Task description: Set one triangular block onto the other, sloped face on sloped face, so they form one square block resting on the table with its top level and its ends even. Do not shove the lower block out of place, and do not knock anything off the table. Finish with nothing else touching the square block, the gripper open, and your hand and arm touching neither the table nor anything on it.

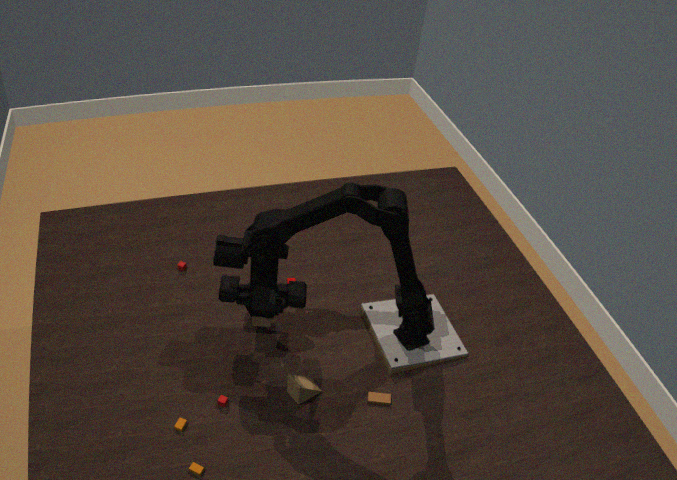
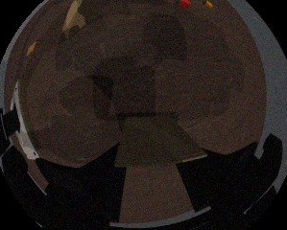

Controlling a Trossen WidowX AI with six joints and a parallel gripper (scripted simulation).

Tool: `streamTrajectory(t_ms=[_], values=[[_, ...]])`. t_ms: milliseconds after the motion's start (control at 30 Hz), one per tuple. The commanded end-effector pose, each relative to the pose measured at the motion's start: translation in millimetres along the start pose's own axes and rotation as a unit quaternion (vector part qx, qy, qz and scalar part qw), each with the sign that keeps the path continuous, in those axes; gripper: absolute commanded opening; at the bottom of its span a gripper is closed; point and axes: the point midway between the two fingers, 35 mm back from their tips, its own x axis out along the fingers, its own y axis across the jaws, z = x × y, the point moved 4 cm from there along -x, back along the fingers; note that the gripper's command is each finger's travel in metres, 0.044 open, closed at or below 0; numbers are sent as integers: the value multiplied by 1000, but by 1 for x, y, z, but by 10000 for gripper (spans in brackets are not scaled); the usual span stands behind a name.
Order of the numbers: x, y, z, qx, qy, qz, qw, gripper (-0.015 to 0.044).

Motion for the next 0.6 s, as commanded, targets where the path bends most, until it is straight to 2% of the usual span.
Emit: streamTrajectory(t_ms=[0,567], values=[[9,2,0,-1,0,6,1000,0],[24,3,0,-2,0,6,1000,0]])
